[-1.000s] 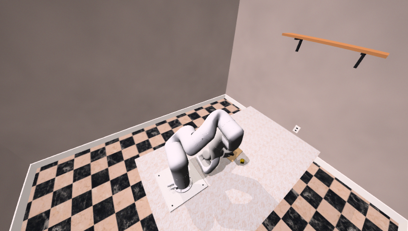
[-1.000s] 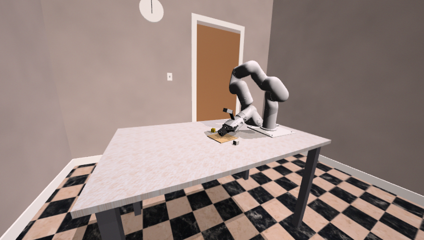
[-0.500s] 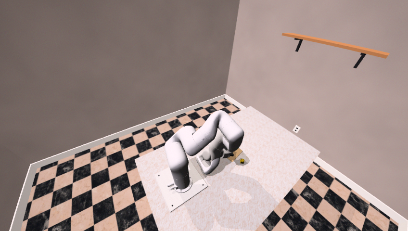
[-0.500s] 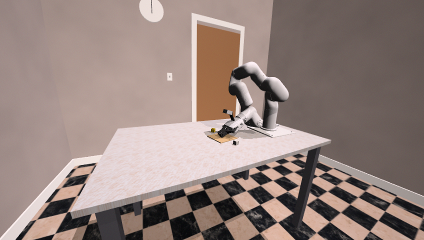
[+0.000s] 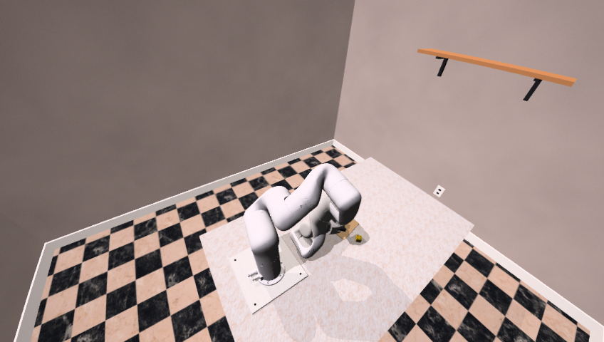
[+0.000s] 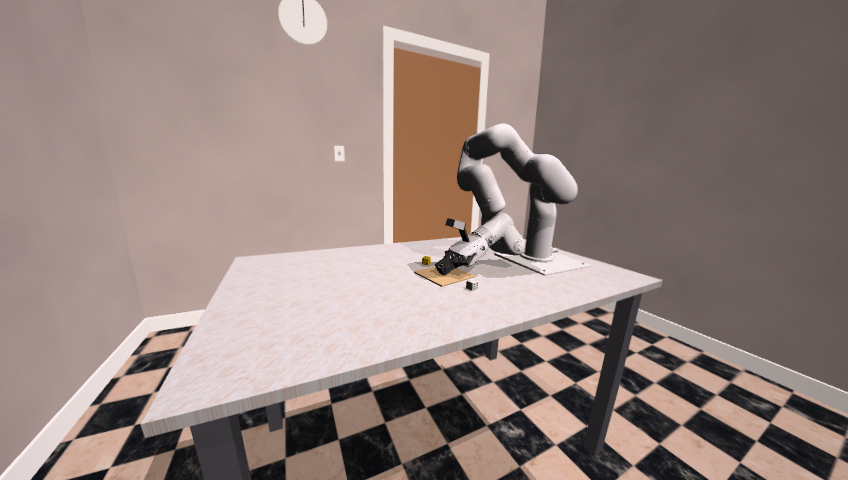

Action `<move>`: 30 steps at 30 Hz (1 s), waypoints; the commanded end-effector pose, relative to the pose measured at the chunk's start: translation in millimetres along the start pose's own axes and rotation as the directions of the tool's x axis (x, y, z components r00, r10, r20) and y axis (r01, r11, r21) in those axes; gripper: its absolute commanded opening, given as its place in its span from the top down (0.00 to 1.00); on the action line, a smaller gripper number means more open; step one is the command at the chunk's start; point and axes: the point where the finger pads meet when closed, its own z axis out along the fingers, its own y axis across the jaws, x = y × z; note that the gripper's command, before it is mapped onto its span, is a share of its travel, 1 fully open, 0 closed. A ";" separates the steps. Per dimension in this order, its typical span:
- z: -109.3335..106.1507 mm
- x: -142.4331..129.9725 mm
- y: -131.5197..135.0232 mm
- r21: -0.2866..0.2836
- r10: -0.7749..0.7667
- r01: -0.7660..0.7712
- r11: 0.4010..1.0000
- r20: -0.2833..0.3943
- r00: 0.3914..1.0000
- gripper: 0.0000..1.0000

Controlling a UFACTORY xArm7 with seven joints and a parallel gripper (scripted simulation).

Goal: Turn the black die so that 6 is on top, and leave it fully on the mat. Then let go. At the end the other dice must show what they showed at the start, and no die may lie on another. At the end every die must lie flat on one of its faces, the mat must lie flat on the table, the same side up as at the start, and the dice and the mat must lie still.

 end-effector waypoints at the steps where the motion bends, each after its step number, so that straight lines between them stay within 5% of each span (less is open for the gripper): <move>1: 0.0 0.7 0.0 0.000 0.000 0.000 1.000 -0.002 1.000 0.79; 20: 0.0 0.7 0.0 0.000 0.000 0.000 1.000 -0.002 1.000 0.79; 30: 0.0 0.7 0.0 0.000 0.000 0.000 1.000 -0.002 1.000 0.67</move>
